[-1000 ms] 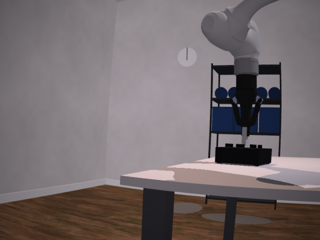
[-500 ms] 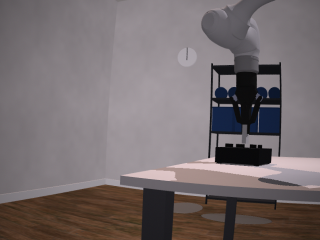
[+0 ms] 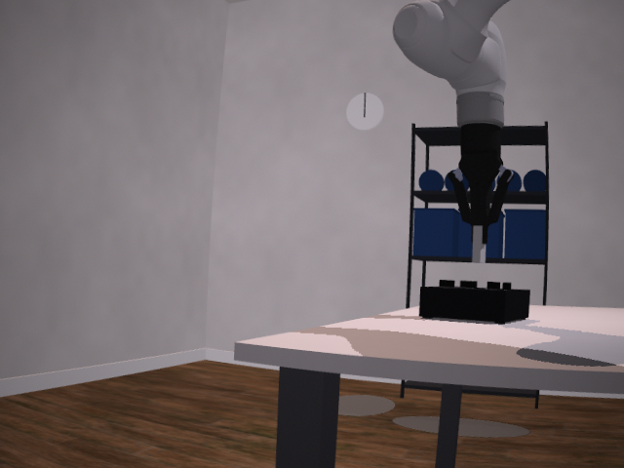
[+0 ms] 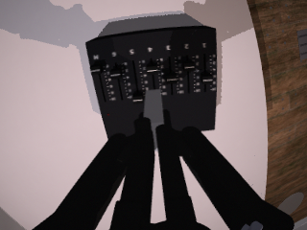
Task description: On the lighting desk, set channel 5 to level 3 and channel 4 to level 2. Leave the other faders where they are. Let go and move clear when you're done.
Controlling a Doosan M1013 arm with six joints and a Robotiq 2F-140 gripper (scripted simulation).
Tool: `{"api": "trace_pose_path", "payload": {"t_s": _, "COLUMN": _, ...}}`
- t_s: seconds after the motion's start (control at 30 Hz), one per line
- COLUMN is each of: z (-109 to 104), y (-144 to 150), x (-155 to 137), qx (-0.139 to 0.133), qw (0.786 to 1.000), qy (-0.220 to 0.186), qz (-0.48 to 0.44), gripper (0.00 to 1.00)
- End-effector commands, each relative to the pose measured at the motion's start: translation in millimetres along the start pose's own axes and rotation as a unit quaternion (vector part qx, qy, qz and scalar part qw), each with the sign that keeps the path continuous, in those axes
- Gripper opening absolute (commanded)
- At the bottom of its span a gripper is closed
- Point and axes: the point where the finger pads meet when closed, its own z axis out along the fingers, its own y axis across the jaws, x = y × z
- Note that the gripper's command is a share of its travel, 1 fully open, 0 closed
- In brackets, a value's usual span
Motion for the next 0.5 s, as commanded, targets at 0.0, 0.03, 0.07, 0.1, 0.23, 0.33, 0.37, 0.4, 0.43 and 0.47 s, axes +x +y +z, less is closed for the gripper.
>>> {"api": "trace_pose_path", "payload": {"t_s": 0.0, "z": -0.9, "y": 0.0, "x": 0.0, "qx": 0.0, "qw": 1.0, "qy": 0.0, "qz": 0.0, "gripper": 0.1}}
{"api": "trace_pose_path", "payload": {"t_s": 0.03, "z": -0.9, "y": 0.0, "x": 0.0, "qx": 0.0, "qw": 1.0, "qy": 0.0, "qz": 0.0, "gripper": 0.1}}
{"api": "trace_pose_path", "payload": {"t_s": 0.07, "z": -0.9, "y": 0.0, "x": 0.0, "qx": 0.0, "qw": 1.0, "qy": 0.0, "qz": 0.0, "gripper": 0.1}}
{"api": "trace_pose_path", "payload": {"t_s": 0.1, "z": -0.9, "y": 0.0, "x": 0.0, "qx": 0.0, "qw": 1.0, "qy": 0.0, "qz": 0.0, "gripper": 0.1}}
{"api": "trace_pose_path", "payload": {"t_s": 0.23, "z": -0.9, "y": 0.0, "x": 0.0, "qx": 0.0, "qw": 1.0, "qy": 0.0, "qz": 0.0, "gripper": 0.1}}
{"api": "trace_pose_path", "payload": {"t_s": 0.33, "z": -0.9, "y": 0.0, "x": 0.0, "qx": 0.0, "qw": 1.0, "qy": 0.0, "qz": 0.0, "gripper": 0.1}}
{"api": "trace_pose_path", "payload": {"t_s": 0.37, "z": -0.9, "y": 0.0, "x": 0.0, "qx": 0.0, "qw": 1.0, "qy": 0.0, "qz": 0.0, "gripper": 0.1}}
{"api": "trace_pose_path", "payload": {"t_s": 0.4, "z": -0.8, "y": -0.3, "x": -0.4, "qx": 0.0, "qw": 1.0, "qy": 0.0, "qz": 0.0, "gripper": 0.1}}
{"api": "trace_pose_path", "payload": {"t_s": 0.43, "z": -0.6, "y": -1.7, "x": -2.7, "qx": 0.0, "qw": 1.0, "qy": 0.0, "qz": 0.0, "gripper": 0.1}}
{"api": "trace_pose_path", "payload": {"t_s": 0.47, "z": 0.0, "y": -4.6, "x": -7.4, "qx": 0.0, "qw": 1.0, "qy": 0.0, "qz": 0.0, "gripper": 0.1}}
